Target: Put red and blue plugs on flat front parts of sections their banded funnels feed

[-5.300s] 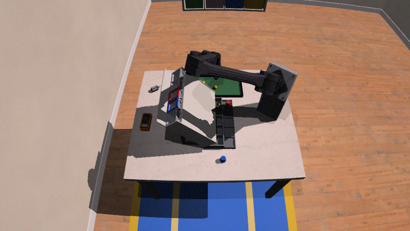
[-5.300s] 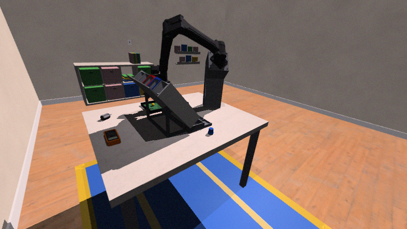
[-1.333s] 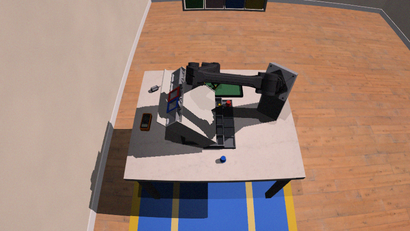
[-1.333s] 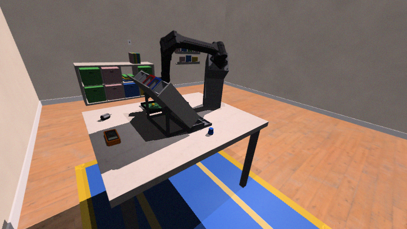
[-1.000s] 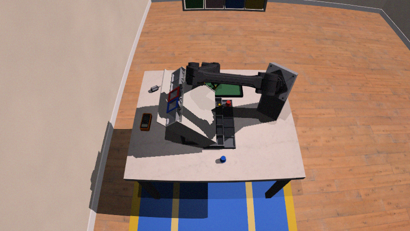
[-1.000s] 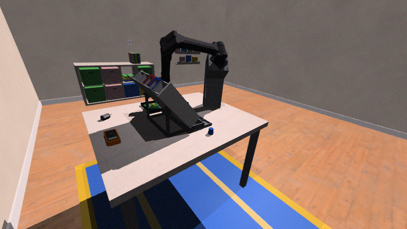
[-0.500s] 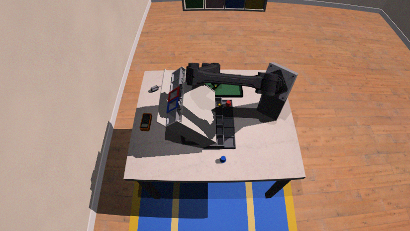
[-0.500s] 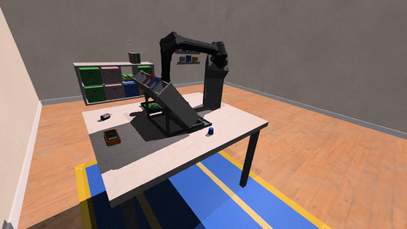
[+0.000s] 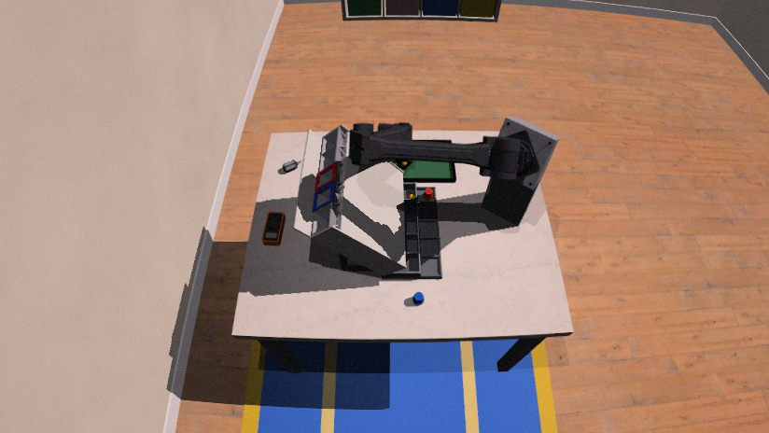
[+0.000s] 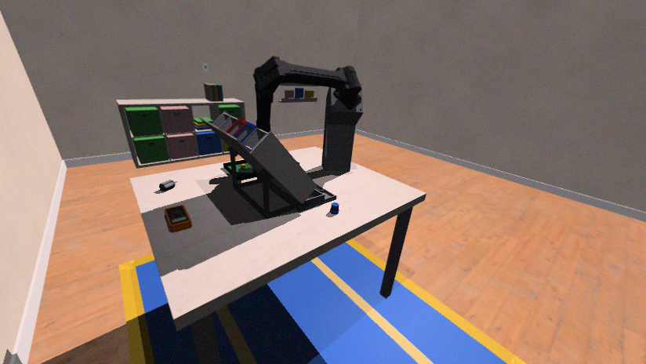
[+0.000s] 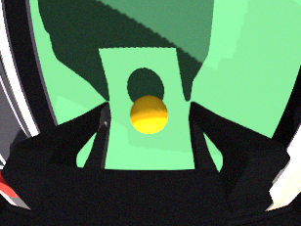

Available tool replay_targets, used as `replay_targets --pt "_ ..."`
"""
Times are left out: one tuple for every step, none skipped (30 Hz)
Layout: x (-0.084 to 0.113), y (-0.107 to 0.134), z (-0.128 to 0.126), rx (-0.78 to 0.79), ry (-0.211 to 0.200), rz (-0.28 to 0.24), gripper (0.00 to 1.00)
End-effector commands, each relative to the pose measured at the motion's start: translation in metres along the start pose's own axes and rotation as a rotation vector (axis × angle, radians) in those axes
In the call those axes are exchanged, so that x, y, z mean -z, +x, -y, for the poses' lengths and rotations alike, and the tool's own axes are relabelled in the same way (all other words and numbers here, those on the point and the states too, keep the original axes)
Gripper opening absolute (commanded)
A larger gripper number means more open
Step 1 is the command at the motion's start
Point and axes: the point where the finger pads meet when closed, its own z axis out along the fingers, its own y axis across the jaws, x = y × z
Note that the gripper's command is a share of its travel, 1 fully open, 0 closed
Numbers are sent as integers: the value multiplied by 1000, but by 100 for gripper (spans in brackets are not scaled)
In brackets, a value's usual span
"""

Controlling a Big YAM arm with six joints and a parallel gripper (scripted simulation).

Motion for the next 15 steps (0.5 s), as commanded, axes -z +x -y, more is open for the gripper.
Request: replay_targets --pt "-10 4 -4 -1 -4 -8 56" --pt "-9 0 -6 4 -4 -3 56" --pt "-8 -3 -6 8 -4 0 56" --pt "-8 -5 -7 10 -3 2 56" --pt "-7 -5 -6 10 -3 3 56" --pt "-6 -6 -5 8 -1 6 56" --pt "-6 -6 -5 11 -1 6 56" --pt "-6 -6 -5 11 -1 6 56" --pt "-6 -6 -5 11 -1 6 56" --pt "-6 -6 -5 14 -1 6 56" --pt "-6 -6 -5 14 -1 6 56" --pt "-6 -6 -5 14 -1 6 56" --pt "-6 -6 -5 14 -1 6 56" --pt "-6 -6 -5 14 -1 6 56" --pt "-6 -6 -5 14 -1 6 56"
